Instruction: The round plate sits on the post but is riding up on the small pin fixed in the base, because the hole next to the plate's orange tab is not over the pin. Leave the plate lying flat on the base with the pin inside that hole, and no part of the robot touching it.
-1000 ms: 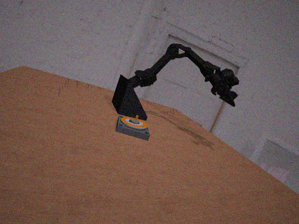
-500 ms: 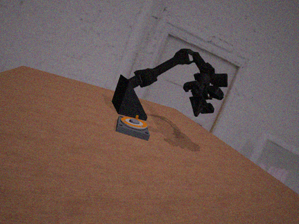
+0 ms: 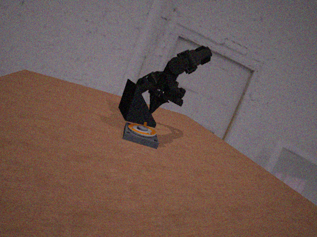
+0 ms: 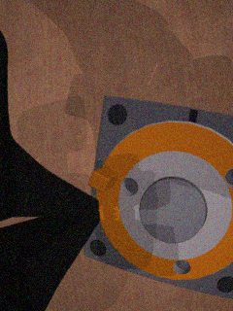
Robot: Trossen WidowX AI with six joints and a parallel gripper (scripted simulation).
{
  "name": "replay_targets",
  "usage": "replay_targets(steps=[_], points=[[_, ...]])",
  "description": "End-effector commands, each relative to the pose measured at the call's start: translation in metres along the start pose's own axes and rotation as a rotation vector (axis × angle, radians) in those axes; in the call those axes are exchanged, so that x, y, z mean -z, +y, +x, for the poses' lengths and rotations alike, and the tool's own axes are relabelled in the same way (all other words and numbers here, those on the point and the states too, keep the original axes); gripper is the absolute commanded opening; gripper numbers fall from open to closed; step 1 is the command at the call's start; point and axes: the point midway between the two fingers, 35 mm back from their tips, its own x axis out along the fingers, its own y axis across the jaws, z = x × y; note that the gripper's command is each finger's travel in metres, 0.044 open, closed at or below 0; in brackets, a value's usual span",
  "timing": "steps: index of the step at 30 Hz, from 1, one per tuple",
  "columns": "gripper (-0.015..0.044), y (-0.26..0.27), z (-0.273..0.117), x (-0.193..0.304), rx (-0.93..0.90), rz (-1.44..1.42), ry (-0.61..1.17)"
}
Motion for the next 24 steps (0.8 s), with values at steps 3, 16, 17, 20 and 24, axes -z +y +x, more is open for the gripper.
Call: replay_targets(steps=[3, 16, 17, 20, 24], points=[[0.0, -0.012, 0.006, 0.029, -0.145, 0.056, 0.032], [0.0, -0.008, 0.041, 0.03, -0.145, 0.057, 0.031], [0.0, -0.008, 0.046, 0.03, -0.146, 0.056, 0.031], [0.0, -0.007, 0.054, 0.031, -0.147, 0.056, 0.031], [0.0, -0.007, 0.054, 0.031, -0.147, 0.056, 0.031]])
